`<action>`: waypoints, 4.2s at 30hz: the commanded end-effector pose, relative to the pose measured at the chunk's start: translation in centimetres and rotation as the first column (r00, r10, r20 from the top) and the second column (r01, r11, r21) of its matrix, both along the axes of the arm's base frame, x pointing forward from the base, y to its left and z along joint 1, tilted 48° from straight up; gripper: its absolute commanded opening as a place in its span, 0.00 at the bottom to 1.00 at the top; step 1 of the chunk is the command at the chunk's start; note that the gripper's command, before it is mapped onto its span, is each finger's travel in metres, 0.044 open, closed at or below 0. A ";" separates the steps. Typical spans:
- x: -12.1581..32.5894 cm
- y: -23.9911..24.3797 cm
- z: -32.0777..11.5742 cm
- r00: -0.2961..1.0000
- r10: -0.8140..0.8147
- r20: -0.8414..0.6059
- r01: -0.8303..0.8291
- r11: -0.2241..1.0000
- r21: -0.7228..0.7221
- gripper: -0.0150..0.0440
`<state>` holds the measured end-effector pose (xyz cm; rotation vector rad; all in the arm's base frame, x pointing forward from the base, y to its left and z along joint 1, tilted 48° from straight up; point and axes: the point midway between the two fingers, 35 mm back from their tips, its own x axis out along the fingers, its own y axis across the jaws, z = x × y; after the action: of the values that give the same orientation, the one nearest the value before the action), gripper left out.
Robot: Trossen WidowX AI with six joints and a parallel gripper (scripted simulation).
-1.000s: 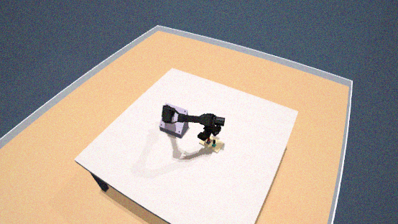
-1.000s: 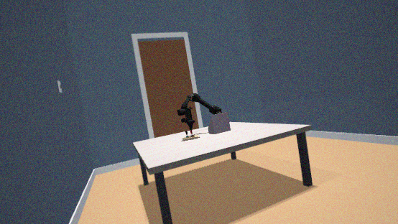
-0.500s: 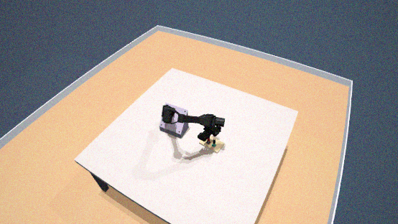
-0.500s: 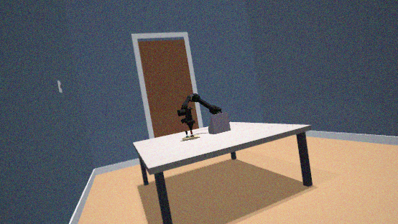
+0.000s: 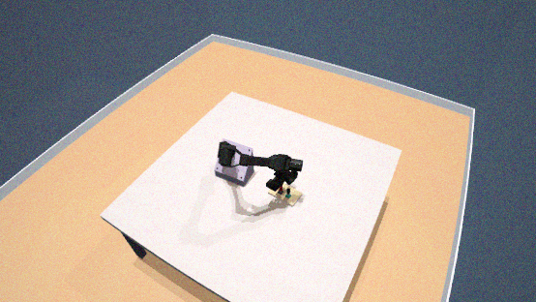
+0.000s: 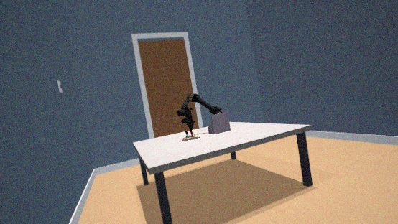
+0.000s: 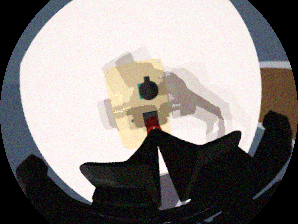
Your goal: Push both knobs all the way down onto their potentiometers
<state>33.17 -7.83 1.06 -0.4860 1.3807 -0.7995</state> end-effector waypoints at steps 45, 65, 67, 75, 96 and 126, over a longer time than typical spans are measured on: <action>0.0 -0.5 -0.5 1.000 -0.007 -0.005 0.007 1.000 -0.004 0.25; 0.0 -0.6 -0.6 1.000 -0.007 -0.005 0.007 1.000 -0.004 0.25; 0.0 -0.7 -0.6 1.000 -0.007 -0.005 0.007 1.000 -0.004 0.25; 0.0 -0.7 -0.6 1.000 -0.007 -0.005 0.007 1.000 -0.004 0.25; -0.1 -0.8 -0.7 1.000 -0.007 -0.005 0.007 1.000 -0.004 0.25; -0.2 0.4 0.2 1.000 -0.004 -0.015 0.004 1.000 -0.007 0.61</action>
<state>32.95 -7.38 1.31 -0.4939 1.3932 -0.8065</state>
